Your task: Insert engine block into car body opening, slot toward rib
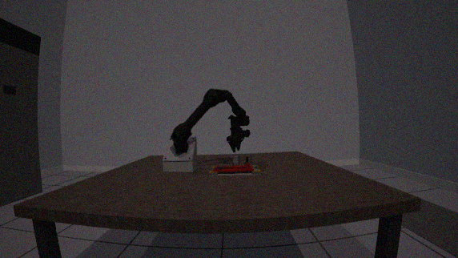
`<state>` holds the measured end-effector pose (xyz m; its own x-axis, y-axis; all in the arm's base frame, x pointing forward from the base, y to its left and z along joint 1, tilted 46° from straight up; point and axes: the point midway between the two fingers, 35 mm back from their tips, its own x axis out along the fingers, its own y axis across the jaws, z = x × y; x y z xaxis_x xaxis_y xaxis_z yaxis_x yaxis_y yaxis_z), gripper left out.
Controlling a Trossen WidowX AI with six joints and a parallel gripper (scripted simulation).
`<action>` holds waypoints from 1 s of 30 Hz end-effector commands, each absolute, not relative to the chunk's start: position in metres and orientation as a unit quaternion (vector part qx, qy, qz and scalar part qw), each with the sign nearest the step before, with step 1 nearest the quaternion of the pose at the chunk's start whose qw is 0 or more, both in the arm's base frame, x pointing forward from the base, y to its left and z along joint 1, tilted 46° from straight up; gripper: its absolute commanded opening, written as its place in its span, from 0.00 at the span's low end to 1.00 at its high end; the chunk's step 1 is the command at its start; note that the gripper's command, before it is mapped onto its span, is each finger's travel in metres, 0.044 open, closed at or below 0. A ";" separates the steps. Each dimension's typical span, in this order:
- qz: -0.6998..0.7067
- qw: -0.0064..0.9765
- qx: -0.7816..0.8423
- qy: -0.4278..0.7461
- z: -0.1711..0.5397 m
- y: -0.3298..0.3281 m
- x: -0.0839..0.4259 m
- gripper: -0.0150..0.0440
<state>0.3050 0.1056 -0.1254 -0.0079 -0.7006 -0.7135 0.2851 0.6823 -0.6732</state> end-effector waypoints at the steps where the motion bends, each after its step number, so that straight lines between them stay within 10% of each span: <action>1: -0.364 0.680 -0.171 0.613 -0.134 0.095 0.303 1.00; 30: -0.365 0.680 -0.171 0.612 -0.162 0.067 0.303 1.00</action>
<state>0.3074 0.0741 -0.1560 -0.0060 -0.6979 -0.7161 0.2983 0.6823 -0.6675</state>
